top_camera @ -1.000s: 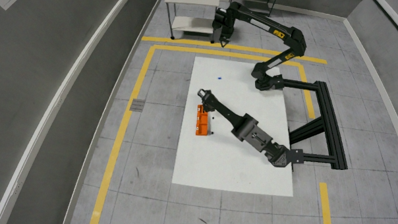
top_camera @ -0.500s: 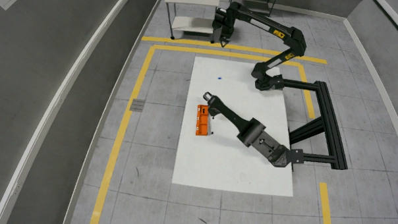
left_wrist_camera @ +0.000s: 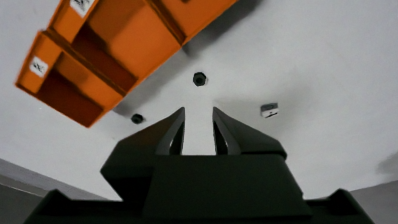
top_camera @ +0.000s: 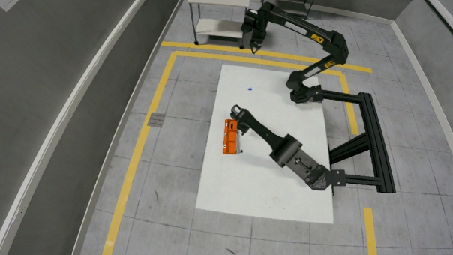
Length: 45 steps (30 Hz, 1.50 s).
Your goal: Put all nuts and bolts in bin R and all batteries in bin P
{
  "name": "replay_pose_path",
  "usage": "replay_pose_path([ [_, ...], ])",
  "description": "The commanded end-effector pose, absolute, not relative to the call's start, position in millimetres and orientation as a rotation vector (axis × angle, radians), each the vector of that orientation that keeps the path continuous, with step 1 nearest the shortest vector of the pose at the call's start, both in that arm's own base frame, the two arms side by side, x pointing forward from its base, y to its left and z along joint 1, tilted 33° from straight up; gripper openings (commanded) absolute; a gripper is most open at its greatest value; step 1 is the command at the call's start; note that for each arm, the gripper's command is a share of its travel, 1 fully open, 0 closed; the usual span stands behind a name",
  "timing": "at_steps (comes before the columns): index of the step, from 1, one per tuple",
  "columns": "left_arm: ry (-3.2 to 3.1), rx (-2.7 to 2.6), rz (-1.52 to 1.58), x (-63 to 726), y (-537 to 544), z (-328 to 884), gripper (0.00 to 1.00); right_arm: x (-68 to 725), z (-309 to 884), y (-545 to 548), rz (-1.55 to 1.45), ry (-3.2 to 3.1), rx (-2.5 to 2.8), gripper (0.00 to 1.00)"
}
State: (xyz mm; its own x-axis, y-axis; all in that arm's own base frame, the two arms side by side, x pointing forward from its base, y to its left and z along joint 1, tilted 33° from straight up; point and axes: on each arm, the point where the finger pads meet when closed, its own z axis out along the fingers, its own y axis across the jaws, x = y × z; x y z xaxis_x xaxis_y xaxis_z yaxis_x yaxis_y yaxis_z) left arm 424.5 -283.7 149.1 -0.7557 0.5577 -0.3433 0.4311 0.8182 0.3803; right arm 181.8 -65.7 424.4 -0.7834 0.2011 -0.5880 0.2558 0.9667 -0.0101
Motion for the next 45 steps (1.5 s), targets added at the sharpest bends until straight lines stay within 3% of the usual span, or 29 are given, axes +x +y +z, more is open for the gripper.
replay_pose_path([
  [1,2.57,0.534,0.311,422.8,-296.8,164.8,0.3,181.8,445.8,-62.6,-0.126,2.461,0.301,1.0],
  [23,2.533,-0.208,0.05,425.3,-301.3,166.4,0.3,181.8,445.8,-62.6,-0.126,2.461,0.301,1.0],
  [45,2.541,-0.214,0.066,430.0,-293.9,164.1,0.3,181.8,445.8,-62.6,-0.126,2.461,0.301,1.0],
])
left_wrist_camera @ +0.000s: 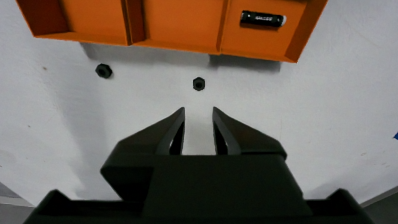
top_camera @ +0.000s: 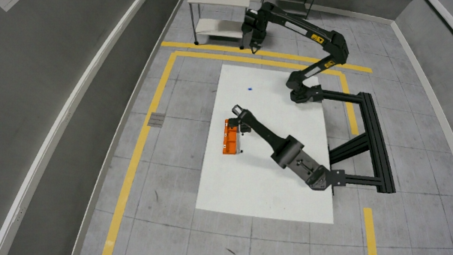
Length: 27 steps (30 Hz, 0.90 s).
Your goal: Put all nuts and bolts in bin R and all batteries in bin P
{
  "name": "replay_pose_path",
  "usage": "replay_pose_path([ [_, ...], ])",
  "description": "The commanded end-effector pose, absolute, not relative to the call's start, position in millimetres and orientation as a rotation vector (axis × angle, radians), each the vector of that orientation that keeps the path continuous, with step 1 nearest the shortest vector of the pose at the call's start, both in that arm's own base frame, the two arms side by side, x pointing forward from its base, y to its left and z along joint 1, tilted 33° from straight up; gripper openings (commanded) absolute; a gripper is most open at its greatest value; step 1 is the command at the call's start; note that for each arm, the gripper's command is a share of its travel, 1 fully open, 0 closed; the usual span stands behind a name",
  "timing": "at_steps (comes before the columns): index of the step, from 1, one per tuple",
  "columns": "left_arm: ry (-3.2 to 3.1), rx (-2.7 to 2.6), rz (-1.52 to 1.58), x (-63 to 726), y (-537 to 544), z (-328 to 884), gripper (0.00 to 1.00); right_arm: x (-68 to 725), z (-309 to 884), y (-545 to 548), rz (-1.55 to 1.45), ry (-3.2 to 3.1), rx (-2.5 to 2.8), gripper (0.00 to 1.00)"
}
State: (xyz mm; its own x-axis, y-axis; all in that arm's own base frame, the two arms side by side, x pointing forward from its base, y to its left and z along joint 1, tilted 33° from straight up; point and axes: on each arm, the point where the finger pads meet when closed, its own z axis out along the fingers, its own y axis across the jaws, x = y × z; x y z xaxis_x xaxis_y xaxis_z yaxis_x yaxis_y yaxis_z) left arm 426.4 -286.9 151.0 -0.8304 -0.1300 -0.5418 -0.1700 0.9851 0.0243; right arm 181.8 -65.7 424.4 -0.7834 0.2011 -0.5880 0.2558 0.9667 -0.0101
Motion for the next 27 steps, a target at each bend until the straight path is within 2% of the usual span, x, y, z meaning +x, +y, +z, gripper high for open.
replay_pose_path([
  [1,2.541,-0.214,0.066,430.0,-293.9,164.1,0.3,181.8,445.8,-62.6,-0.126,2.461,0.301,1.0],
  [16,2.541,-0.214,0.066,429.7,-293.1,164.2,0.3,181.8,445.8,-62.6,-0.126,2.461,0.301,1.0],
  [27,2.564,-0.211,0.102,448.9,-277.8,115.2,0.3,181.8,445.8,-62.6,-0.126,2.461,0.301,1.0],
])
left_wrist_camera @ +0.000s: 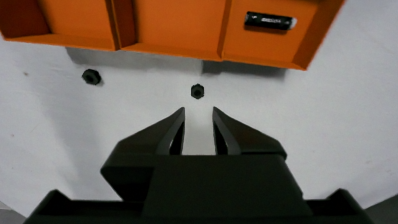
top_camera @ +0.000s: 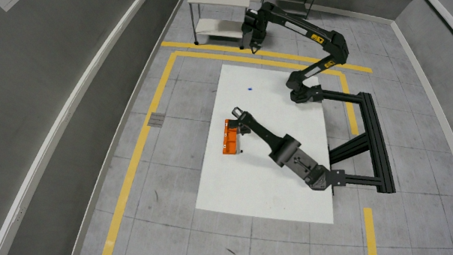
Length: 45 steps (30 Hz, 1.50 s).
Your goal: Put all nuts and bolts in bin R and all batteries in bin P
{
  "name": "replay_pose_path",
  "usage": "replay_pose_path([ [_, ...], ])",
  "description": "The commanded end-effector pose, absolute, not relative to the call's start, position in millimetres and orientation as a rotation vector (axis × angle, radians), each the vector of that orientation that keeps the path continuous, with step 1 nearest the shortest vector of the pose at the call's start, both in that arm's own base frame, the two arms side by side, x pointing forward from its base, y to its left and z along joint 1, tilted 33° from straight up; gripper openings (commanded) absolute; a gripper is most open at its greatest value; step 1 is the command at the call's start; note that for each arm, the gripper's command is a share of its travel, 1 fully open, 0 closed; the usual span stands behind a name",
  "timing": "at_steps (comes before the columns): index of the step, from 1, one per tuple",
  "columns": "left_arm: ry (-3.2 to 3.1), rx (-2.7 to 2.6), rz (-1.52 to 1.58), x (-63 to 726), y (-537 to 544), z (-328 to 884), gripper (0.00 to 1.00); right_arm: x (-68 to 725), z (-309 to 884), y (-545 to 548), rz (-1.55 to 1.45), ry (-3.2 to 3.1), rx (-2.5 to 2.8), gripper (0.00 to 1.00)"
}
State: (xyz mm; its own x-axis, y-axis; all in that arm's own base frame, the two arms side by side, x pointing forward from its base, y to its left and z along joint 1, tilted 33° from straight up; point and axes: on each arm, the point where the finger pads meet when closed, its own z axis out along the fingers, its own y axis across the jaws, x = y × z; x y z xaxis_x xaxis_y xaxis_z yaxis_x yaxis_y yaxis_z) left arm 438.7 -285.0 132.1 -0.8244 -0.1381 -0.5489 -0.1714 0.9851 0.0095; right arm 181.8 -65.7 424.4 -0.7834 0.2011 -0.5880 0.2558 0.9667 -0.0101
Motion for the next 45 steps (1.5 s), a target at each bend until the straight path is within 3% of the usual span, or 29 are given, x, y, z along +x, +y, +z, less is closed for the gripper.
replay_pose_path([
  [1,2.564,-0.211,0.101,451.0,-277.3,111.9,0.3,181.8,445.8,-62.6,-0.126,2.461,0.301,1.0],
  [34,2.542,-0.216,0.074,476.4,-283.7,103.4,0.3,181.8,445.8,-62.6,-0.126,2.461,0.301,1.0],
  [35,2.542,-0.212,0.07,468.0,-284.1,104.5,0.11,181.8,445.8,-62.6,-0.126,2.461,0.301,1.0],
  [45,2.542,-0.212,0.07,468.3,-283.9,104.5,0.11,181.8,445.8,-62.6,-0.126,2.461,0.301,1.0],
])
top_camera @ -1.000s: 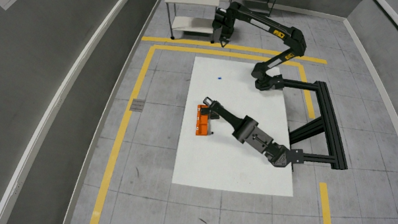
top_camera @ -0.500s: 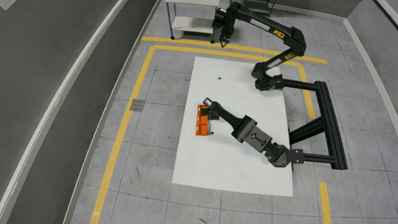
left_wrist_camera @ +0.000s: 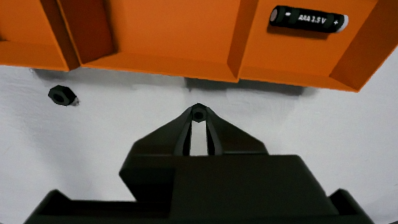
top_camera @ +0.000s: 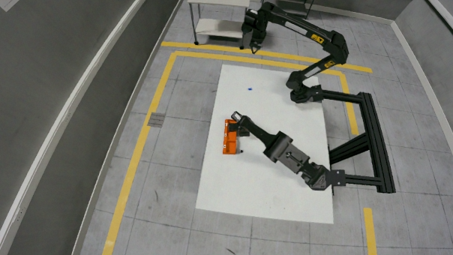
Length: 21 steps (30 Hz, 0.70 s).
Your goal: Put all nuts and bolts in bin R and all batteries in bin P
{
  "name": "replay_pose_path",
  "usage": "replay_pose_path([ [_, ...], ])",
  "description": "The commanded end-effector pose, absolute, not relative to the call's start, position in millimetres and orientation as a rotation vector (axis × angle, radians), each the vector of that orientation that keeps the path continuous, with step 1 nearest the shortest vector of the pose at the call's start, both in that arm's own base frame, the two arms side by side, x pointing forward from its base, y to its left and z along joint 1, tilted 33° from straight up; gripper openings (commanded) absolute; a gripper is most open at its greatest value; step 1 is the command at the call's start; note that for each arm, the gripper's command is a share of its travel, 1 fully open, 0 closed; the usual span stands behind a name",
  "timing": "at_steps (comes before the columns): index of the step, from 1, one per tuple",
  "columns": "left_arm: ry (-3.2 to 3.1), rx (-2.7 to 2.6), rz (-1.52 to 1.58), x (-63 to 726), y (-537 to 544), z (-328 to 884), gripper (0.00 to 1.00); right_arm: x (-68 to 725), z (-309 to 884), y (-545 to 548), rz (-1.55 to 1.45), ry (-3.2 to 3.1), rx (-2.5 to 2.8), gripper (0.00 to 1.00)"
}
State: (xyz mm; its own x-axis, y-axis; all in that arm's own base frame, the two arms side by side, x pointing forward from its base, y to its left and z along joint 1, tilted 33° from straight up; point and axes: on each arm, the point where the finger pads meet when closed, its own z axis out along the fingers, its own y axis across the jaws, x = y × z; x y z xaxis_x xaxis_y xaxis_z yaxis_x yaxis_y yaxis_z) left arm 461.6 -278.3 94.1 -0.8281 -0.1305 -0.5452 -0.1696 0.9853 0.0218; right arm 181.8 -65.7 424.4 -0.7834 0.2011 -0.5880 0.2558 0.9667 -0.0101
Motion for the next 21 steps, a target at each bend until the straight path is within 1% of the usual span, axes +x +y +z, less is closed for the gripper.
replay_pose_path([
  [1,2.542,-0.212,0.07,468.3,-283.9,104.5,0.11,181.8,445.8,-62.6,-0.126,2.461,0.301,1.0],
  [8,2.543,-0.218,0.078,478.7,-281.1,102.4,0.11,181.8,445.8,-62.6,-0.126,2.461,0.301,1.0],
  [12,2.542,-0.212,0.07,468.7,-283.6,104.5,0.11,181.8,445.8,-62.6,-0.126,2.461,0.301,1.0],
  [13,2.542,-0.219,0.076,479.0,-281.1,102.9,0.11,181.8,445.8,-62.6,-0.126,2.461,0.301,1.0],
  [14,2.542,-0.212,0.07,468.8,-283.6,104.5,0.11,181.8,445.8,-62.6,-0.126,2.461,0.301,1.0],
  [20,2.542,-0.212,0.07,468.9,-283.5,104.5,0.11,181.8,445.8,-62.6,-0.126,2.461,0.301,1.0],
  [21,2.541,-0.22,0.076,479.3,-281.1,102.7,0.11,181.8,445.8,-62.6,-0.126,2.461,0.301,1.0],
])
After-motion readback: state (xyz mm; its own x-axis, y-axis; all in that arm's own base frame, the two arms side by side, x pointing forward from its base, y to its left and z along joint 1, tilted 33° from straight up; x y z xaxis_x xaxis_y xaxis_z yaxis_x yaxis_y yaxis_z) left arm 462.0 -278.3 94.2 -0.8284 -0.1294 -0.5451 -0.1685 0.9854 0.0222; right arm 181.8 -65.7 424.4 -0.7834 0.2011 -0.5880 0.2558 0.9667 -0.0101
